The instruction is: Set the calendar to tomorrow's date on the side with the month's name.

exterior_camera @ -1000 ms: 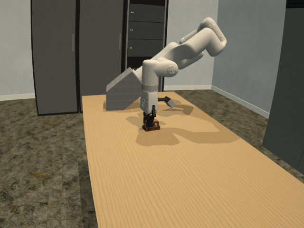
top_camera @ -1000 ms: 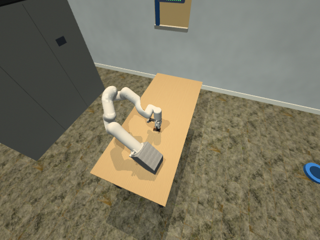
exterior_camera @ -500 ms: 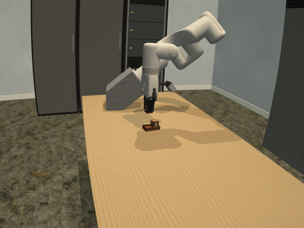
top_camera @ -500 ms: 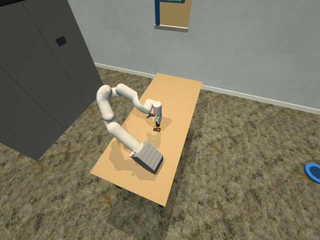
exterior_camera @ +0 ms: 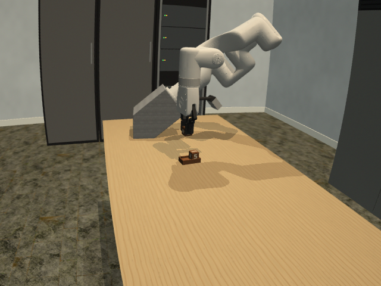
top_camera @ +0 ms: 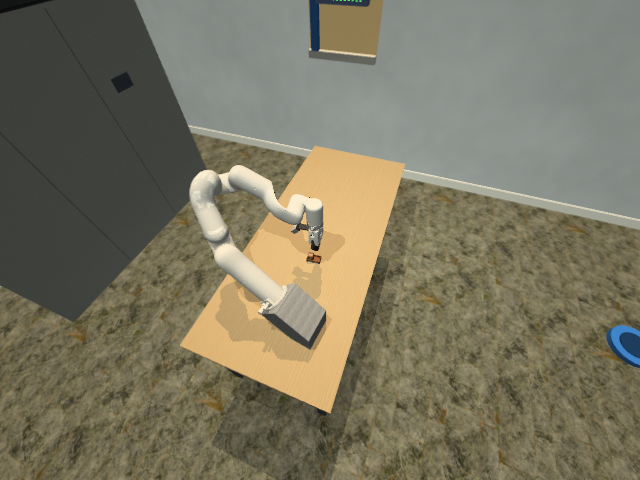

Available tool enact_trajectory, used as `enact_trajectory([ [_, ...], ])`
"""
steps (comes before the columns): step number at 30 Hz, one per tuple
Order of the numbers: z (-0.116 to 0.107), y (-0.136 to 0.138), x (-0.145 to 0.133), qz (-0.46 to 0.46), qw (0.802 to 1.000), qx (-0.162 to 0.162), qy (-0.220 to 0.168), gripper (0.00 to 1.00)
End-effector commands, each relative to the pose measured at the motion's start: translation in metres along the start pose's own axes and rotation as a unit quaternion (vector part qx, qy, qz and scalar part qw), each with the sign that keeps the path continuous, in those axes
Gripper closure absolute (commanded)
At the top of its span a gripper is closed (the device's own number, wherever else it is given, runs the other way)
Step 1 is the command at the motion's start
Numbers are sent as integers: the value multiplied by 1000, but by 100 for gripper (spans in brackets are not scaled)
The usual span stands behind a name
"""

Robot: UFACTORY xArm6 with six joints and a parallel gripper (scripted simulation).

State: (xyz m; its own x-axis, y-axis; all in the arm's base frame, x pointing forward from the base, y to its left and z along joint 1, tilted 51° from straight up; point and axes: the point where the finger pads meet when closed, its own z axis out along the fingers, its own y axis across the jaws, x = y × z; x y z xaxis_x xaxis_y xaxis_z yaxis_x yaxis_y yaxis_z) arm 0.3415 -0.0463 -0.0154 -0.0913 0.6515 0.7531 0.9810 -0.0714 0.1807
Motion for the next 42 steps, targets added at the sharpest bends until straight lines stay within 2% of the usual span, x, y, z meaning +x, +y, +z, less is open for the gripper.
enact_trajectory([
  [1, -1, 1, -1, -1, 1000, -1, -1, 73],
  [9, -1, 1, -1, -28, 1000, -1, -1, 73],
  [20, -1, 1, 0, -174, 985, -1, -1, 73],
  [26, -1, 1, 0, -283, 959, -1, -2, 73],
  [31, -2, 1, 0, -378, 926, -1, -2, 73],
  [32, -2, 1, 0, -405, 914, -1, -2, 73],
  [33, -2, 1, 0, -411, 912, -1, -2, 73],
  [34, -2, 1, 0, -440, 898, -1, -2, 73],
  [37, -2, 1, 0, -445, 896, -1, -2, 73],
  [39, -2, 0, 0, -508, 862, -1, -2, 73],
  [40, -2, 0, 0, -513, 859, -1, -2, 73],
  [42, -2, 0, 0, -547, 837, 0, -2, 73],
])
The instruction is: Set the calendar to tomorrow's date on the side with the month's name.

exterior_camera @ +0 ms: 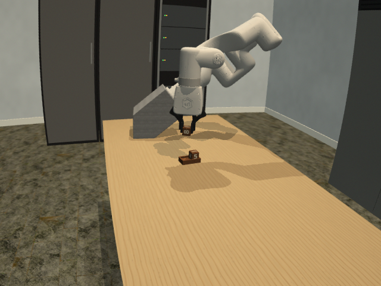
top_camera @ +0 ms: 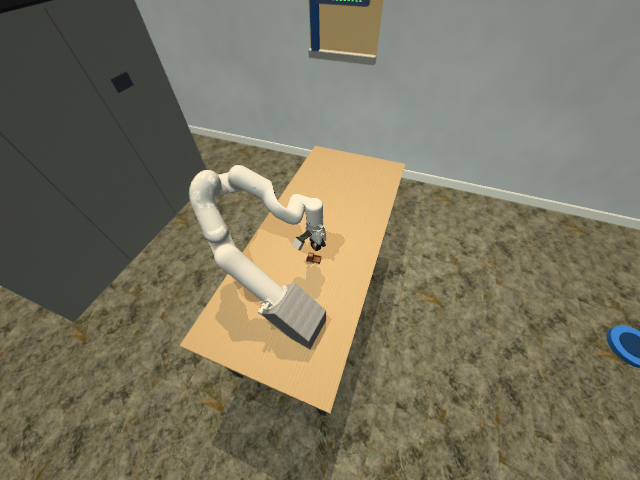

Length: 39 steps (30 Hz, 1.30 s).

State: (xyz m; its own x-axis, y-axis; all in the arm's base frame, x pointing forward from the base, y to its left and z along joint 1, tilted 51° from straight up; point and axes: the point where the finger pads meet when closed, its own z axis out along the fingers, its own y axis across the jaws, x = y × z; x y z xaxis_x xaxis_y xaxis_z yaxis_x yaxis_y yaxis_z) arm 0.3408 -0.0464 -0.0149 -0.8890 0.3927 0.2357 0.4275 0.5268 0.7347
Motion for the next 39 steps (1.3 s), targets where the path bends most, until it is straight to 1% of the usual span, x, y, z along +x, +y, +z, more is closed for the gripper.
enact_trajectory([
  [1, -1, 0, -1, -87, 996, -2, -5, 73],
  [6, -1, 0, -1, -185, 983, -2, -5, 73],
  [7, -1, 0, -1, -186, 983, -2, -5, 73],
  [8, -1, 0, -1, -224, 975, -2, -5, 73],
  [11, -1, 0, -1, -227, 974, -2, -5, 73],
  [13, -1, 0, -1, -297, 955, -1, -5, 73],
  [15, -1, 0, -1, -308, 951, -1, -5, 73],
  [16, -1, 0, -1, -336, 942, -1, -5, 73],
  [17, -1, 0, -1, -347, 938, -1, -5, 73],
  [19, -1, 0, -1, -386, 922, -1, -5, 73],
  [26, -1, 0, 0, -513, 858, 0, -5, 73],
  [28, -1, 0, 0, -513, 858, 0, -5, 73],
  [29, -1, 0, 0, -529, 849, 0, -5, 73],
  [30, -1, 0, 0, -561, 828, 0, -5, 73],
  [31, -1, 0, 0, -578, 816, 0, -5, 73],
  [32, -1, 0, 0, -590, 807, 0, -5, 73],
  [33, -1, 0, 0, -592, 806, 0, -5, 73],
  [34, -1, 0, 0, -620, 784, 0, -5, 73],
  [36, -1, 0, 0, -647, 762, 1, -5, 73],
  [37, -1, 0, 0, -664, 747, 1, -5, 73],
  [38, -1, 0, 0, -672, 740, 1, -5, 73],
  [39, -1, 0, 0, -693, 721, 1, -5, 73],
])
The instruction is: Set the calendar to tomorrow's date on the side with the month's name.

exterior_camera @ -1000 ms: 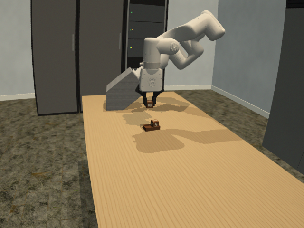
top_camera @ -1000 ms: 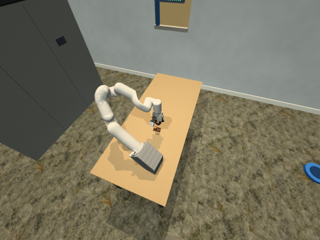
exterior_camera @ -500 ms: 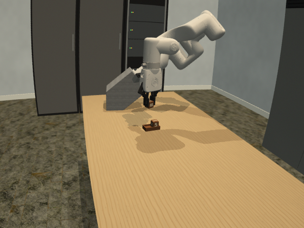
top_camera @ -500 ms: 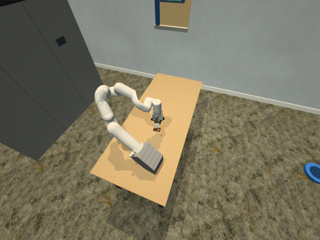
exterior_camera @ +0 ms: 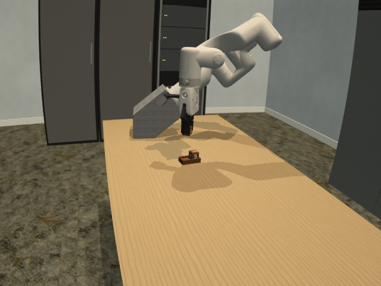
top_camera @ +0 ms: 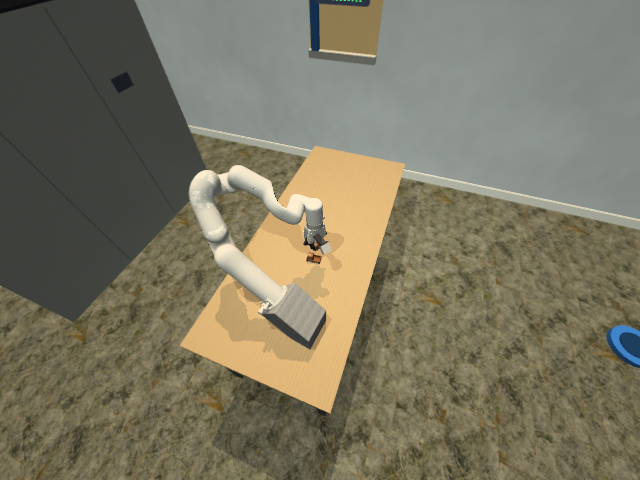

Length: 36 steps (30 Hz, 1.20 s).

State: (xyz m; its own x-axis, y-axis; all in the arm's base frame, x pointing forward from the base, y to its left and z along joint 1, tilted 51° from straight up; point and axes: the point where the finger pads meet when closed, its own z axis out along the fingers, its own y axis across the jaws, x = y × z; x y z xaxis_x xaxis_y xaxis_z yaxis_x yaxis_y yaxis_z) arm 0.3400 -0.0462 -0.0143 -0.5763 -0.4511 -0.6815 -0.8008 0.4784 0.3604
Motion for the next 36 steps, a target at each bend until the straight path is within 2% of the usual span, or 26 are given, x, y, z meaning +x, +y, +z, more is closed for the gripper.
enact_trajectory([
  [1, -1, -1, 0, -72, 997, 4, -4, 73],
  [3, -1, -1, 0, -125, 992, 4, -4, 73],
  [6, -1, -1, 0, -131, 991, 5, -4, 73],
  [10, -1, -1, 0, -224, 975, 5, -3, 73],
  [18, -1, 0, 0, -325, 946, 5, -3, 73],
  [26, -1, 0, 0, -350, 937, 5, -3, 73],
  [36, -1, 0, 0, -351, 936, 5, -3, 73],
])
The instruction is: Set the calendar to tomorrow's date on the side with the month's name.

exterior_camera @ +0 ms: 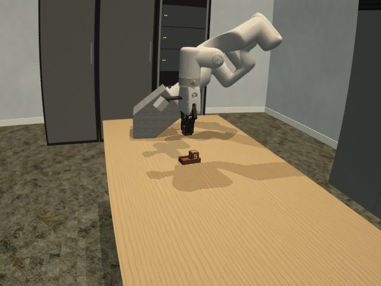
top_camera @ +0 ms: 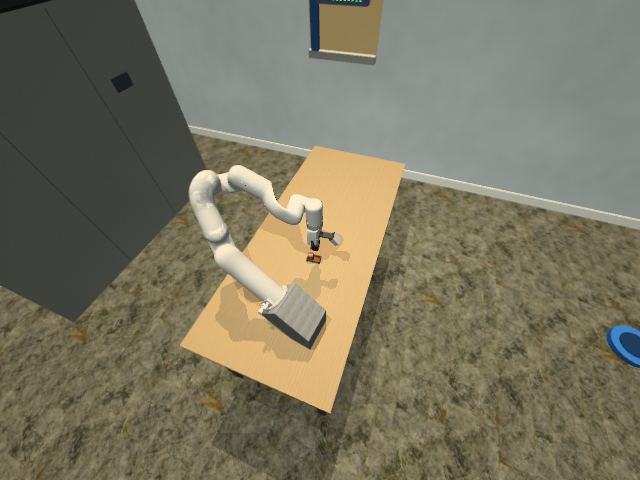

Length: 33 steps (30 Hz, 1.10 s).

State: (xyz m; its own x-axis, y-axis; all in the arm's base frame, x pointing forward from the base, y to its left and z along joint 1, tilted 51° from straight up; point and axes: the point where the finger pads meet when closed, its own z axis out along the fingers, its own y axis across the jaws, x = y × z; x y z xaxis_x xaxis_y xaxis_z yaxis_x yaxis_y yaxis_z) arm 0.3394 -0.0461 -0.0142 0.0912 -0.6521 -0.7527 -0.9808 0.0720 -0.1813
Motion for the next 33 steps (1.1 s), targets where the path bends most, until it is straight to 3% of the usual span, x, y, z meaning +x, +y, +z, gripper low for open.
enact_trajectory([
  [1, -1, -1, 1, -1, 1000, 1, 1, 73],
  [12, 5, -1, 1, -1, 1000, 1, 1, 73],
  [33, 59, -1, 1, -1, 1000, 1, 1, 73],
])
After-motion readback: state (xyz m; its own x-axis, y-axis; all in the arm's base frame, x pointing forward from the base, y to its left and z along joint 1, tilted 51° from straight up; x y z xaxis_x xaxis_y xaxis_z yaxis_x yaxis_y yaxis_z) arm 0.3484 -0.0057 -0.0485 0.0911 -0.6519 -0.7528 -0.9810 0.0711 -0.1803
